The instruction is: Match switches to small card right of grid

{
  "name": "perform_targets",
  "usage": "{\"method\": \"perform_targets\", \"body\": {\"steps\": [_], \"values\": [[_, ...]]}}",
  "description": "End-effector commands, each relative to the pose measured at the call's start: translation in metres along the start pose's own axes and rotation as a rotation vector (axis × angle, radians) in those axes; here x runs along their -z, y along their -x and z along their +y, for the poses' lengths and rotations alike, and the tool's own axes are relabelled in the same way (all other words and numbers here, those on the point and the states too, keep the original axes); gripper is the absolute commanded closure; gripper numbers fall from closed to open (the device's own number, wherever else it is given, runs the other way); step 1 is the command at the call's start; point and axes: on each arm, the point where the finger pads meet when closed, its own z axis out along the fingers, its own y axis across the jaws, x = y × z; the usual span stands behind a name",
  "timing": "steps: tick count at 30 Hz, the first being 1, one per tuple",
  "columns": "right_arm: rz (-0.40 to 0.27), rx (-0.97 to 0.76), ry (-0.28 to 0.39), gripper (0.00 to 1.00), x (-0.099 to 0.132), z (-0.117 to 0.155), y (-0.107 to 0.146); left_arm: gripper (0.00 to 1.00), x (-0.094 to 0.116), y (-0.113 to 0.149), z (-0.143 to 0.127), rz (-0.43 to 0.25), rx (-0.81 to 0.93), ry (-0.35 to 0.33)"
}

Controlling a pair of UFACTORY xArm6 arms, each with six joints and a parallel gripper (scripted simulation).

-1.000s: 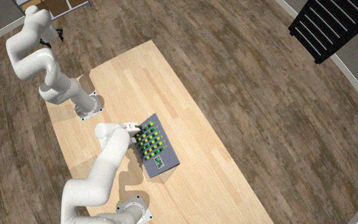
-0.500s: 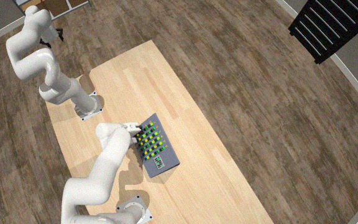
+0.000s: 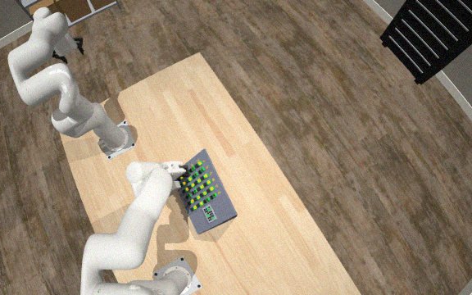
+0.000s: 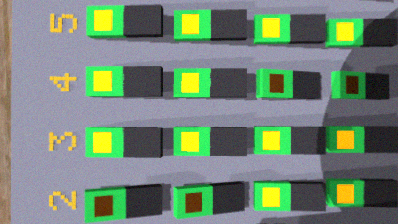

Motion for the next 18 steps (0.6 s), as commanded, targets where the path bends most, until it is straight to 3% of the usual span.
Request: {"method": "perform_targets", "body": {"steps": [1, 18], "values": [[-0.004, -0.002, -0.001, 1.0, 0.002, -0.001, 0.001, 0.0, 0.002, -0.001, 0.0, 0.006, 0.0, 0.0], [-0.004, -0.002, -0.001, 1.0, 0.03, -0.001, 0.001, 0.0, 0.002, -0.001, 0.0, 0.006, 0.0, 0.0]]}}
